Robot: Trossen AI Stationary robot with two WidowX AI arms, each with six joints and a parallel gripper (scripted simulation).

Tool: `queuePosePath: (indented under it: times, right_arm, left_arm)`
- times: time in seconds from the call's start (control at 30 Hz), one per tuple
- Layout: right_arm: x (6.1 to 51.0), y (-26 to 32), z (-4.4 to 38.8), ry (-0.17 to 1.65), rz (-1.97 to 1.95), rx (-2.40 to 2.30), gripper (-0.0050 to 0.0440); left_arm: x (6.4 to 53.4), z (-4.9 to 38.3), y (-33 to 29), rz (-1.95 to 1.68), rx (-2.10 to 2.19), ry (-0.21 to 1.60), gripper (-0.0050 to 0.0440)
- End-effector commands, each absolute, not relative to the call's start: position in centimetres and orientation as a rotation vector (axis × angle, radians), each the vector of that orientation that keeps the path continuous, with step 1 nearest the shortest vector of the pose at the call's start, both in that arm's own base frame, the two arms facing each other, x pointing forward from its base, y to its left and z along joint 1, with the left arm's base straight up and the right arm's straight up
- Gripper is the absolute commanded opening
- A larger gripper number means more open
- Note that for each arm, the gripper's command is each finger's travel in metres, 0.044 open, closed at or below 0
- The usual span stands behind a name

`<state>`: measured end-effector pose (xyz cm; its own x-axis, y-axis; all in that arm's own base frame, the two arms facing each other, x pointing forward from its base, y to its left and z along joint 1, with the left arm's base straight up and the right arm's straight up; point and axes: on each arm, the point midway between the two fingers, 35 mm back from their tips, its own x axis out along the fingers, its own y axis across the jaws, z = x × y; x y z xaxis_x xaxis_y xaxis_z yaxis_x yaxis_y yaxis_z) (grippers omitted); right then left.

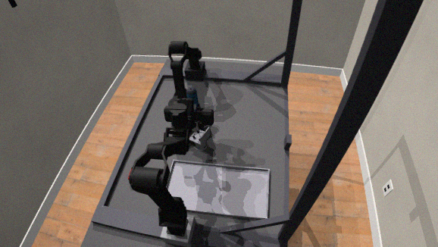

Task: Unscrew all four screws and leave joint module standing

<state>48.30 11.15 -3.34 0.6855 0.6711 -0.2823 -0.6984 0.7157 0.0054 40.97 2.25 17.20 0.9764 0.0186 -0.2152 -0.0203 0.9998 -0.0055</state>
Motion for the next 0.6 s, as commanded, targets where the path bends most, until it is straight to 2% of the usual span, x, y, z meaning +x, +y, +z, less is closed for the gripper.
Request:
queuePosePath:
  times: [0.0,0.57]
  right_arm:
    - [48.9,11.1,-1.8,0.238,0.766,-0.117,0.0241]
    - [48.9,11.1,-1.8,0.238,0.766,-0.117,0.0241]
  left_arm:
    - [41.2,20.4,2.4,0.023,0.006,0.163,0.0161]
    - [41.3,18.3,2.4,0.021,0.008,0.176,0.0161]
